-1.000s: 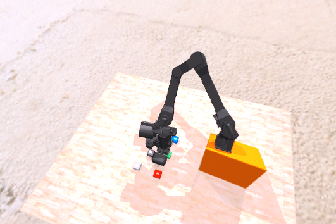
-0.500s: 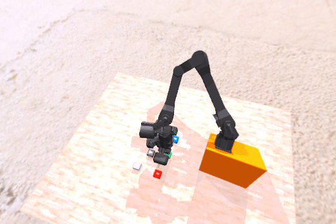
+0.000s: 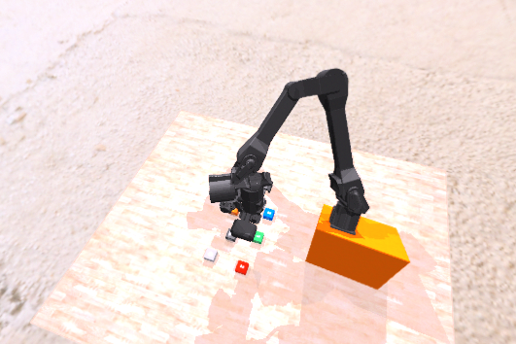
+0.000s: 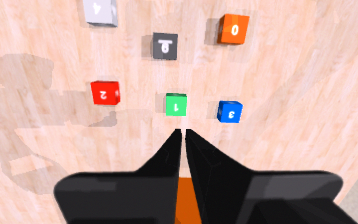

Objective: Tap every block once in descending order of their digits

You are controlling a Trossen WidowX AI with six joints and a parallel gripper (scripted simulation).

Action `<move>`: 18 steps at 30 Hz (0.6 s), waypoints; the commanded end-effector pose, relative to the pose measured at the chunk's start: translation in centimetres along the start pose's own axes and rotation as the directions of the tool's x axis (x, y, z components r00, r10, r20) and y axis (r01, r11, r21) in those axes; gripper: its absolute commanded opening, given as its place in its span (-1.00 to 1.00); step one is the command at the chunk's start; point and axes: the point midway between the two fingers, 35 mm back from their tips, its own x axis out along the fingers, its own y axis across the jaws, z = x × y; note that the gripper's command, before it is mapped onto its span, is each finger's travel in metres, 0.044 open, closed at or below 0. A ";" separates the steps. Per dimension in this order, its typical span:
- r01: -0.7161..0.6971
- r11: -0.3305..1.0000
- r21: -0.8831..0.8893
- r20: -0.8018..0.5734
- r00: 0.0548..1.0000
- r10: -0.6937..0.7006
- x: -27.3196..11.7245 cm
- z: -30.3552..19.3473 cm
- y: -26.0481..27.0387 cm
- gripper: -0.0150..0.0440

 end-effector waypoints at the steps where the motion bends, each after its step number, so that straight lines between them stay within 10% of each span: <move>1: -0.003 1.000 0.007 -0.009 1.000 0.003 -0.6 0.7 -0.4 -0.42; 14: 0.004 1.000 0.012 -0.005 1.000 -0.004 -0.5 10.6 -7.8 -0.42; 18: 0.004 1.000 0.012 -0.005 1.000 -0.004 4.7 10.8 -7.9 -0.42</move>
